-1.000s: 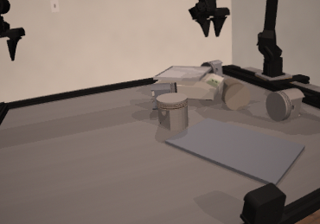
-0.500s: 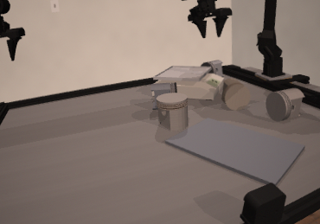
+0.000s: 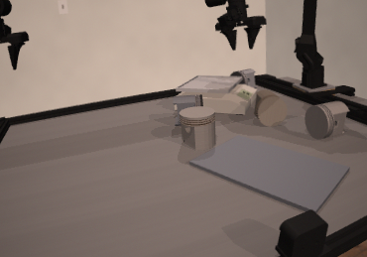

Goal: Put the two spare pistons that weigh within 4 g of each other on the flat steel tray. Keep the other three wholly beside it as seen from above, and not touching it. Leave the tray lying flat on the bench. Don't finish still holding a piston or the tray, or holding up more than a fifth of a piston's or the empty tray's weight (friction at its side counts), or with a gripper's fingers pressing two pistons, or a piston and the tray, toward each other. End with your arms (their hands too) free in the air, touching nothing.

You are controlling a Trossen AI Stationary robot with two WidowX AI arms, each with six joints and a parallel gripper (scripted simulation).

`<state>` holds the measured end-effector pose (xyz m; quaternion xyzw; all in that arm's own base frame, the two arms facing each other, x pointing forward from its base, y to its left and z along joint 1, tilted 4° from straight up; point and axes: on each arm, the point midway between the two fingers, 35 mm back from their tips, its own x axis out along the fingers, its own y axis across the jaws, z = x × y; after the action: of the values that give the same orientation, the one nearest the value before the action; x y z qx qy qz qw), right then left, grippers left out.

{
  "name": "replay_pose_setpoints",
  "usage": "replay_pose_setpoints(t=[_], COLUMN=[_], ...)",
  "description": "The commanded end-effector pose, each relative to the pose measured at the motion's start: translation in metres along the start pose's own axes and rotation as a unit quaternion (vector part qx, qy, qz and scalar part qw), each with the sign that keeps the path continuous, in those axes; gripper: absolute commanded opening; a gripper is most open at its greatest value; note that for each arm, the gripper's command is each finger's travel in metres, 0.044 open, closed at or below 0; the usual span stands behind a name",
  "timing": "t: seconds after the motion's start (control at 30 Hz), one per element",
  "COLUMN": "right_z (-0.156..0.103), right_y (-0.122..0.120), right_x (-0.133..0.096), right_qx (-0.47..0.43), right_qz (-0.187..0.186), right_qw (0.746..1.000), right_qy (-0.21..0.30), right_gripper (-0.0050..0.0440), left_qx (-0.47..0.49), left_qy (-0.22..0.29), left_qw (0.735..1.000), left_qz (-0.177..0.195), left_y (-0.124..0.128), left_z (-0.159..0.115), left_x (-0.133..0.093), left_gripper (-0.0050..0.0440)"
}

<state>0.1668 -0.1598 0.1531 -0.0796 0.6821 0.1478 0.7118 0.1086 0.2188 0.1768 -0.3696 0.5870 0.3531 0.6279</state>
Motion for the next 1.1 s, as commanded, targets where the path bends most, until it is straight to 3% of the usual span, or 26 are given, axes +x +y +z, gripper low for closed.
replay_pose_setpoints(t=[0.0,1.07], right_z=[0.0,0.0], right_y=[0.001,-0.002], right_x=[0.011,0.054], right_qx=[-0.001,0.003], right_qz=[0.007,0.01], right_qw=[1.0,1.0], right_qy=[0.001,-0.001], right_gripper=[0.0378,0.0378], left_qx=[0.002,0.002], left_qy=[0.001,0.001], left_qw=[1.0,1.0], left_qz=[-0.002,-0.002], left_y=[-0.001,-0.001], left_z=[0.0,0.0], left_x=[0.0,0.0], left_gripper=[0.044,0.044])
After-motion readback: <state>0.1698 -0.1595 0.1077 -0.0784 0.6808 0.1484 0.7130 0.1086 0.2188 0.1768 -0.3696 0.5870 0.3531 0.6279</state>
